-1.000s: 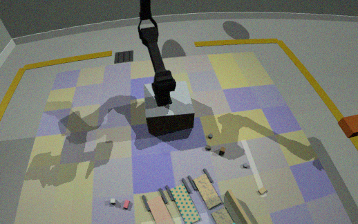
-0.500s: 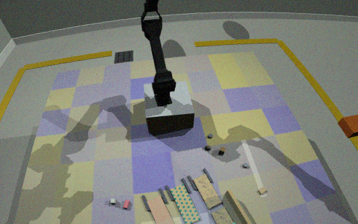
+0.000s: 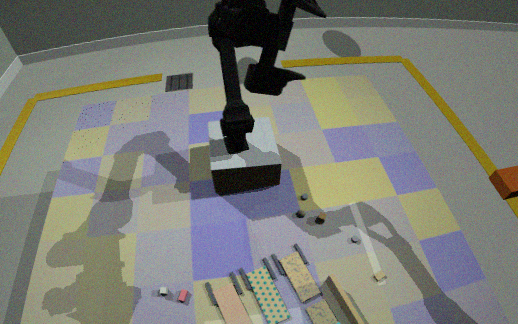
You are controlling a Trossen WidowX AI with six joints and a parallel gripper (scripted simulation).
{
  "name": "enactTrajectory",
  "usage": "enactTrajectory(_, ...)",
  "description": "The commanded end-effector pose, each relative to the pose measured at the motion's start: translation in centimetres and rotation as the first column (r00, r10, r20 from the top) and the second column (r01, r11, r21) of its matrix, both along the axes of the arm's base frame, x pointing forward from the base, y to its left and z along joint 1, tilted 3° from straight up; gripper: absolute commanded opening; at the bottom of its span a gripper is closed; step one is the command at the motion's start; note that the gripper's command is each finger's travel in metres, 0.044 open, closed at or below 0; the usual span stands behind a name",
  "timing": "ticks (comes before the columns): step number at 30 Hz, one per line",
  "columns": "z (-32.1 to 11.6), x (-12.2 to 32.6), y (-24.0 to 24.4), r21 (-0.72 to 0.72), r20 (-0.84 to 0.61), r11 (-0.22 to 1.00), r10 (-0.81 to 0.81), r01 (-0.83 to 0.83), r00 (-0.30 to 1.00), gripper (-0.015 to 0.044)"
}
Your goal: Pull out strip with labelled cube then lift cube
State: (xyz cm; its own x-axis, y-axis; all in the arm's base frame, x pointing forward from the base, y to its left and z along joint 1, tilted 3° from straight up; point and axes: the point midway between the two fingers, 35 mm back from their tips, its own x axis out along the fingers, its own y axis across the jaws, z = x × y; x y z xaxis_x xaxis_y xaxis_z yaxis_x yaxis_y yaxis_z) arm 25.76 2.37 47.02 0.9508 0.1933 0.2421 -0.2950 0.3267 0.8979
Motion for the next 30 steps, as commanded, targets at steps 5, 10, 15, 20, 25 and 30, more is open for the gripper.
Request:
enactTrajectory(5, -12.4, 6.1, -2.1, -0.414, -0.196, 0.907, -0.174, 0.079, 0.965, 0.0400)
enactTrajectory(10, -20.1, 7.5, -3.2, -0.631, -0.293, 0.776, -0.248, 0.008, 0.923, 0.0400)
enactTrajectory(15, -27.8, 7.3, -4.3, -0.788, -0.380, 0.601, -0.300, -0.136, 0.875, 0.0400)
enactTrajectory(20, -34.7, 5.7, -5.0, -0.857, -0.459, 0.410, -0.328, -0.313, 0.826, 0.0400)
enactTrajectory(25, -35.2, 5.5, -5.1, -0.859, -0.465, 0.392, -0.329, -0.329, 0.822, 0.0400)
enactTrajectory(30, -35.2, 5.5, -5.1, -0.859, -0.465, 0.392, -0.329, -0.329, 0.822, 0.0400)
